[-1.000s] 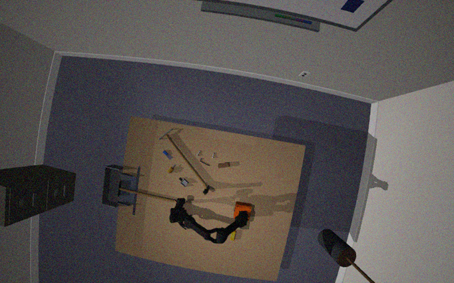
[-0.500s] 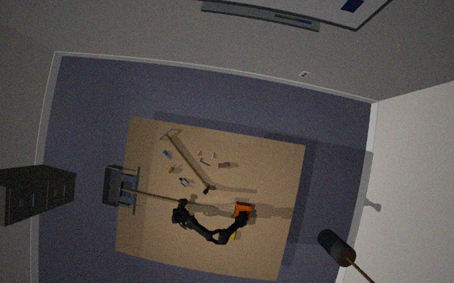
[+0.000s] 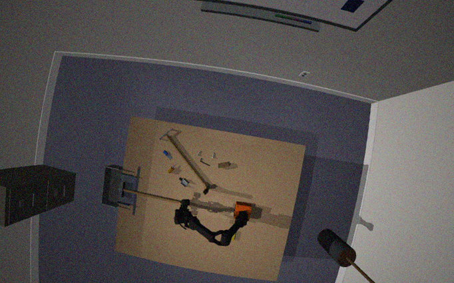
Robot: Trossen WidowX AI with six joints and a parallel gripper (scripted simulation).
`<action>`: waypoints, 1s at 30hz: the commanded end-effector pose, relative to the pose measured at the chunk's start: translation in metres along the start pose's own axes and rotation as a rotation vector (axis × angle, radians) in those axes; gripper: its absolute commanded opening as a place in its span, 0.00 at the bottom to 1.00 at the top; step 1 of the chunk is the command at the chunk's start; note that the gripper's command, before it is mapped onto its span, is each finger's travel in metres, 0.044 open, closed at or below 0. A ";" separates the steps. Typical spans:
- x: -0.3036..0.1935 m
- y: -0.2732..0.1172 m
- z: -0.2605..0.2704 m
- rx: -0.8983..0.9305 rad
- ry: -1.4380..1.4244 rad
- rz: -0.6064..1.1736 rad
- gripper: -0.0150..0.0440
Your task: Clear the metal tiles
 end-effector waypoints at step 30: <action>-0.025 -0.035 0.002 -0.004 0.004 -0.023 0.25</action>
Point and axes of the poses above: the point midway between the two fingers, 35 mm back from their tips, its own y axis out along the fingers, its own z axis across the jaws, x = y × z, the point moved 1 cm from there along -y, back along the fingers, and after that the axes turned 6 degrees about -y, right-handed, at the moved point
